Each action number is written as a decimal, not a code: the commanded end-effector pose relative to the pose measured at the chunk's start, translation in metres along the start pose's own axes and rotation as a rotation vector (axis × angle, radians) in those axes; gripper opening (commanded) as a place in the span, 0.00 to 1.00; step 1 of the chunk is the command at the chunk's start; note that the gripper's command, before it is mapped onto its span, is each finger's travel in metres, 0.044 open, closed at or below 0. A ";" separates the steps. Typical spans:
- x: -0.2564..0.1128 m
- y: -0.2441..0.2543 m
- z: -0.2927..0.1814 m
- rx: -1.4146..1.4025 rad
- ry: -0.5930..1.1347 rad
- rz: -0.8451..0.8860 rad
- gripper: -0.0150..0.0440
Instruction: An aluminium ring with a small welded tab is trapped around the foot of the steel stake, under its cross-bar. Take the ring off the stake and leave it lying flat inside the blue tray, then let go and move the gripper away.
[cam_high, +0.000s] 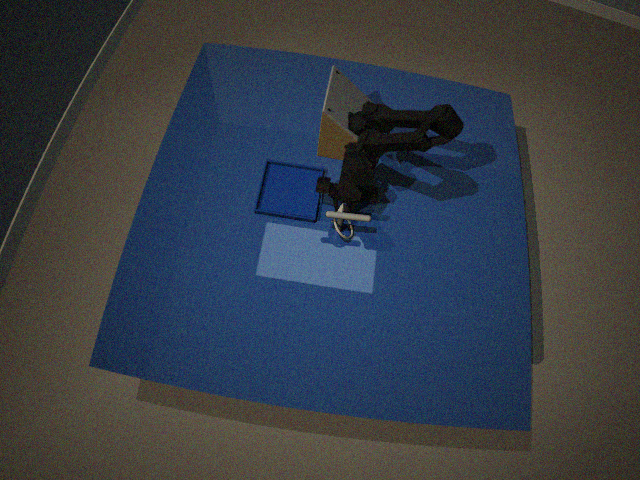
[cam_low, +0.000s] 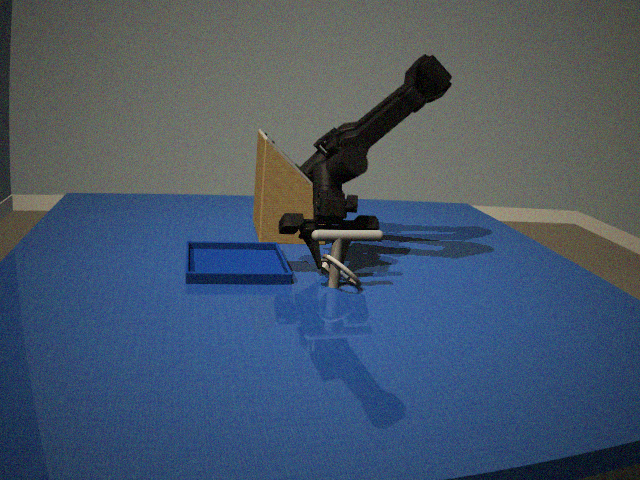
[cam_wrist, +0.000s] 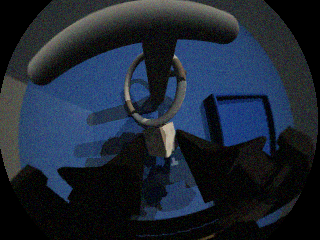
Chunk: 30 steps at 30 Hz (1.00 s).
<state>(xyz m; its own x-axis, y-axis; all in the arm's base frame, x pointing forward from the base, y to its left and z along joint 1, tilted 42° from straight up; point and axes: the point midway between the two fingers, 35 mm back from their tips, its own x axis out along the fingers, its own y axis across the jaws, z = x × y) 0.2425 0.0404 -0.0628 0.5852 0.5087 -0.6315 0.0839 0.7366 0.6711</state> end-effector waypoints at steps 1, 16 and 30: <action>0.000 0.000 0.000 -0.003 0.000 0.001 0.44; 0.000 0.000 0.000 -0.003 0.000 0.001 0.25; -0.016 -0.001 0.011 0.004 0.000 -0.003 0.25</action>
<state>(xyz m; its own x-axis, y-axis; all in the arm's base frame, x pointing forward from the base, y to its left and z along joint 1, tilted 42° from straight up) 0.2393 0.0311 -0.0555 0.5740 0.5092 -0.6412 0.0995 0.7340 0.6719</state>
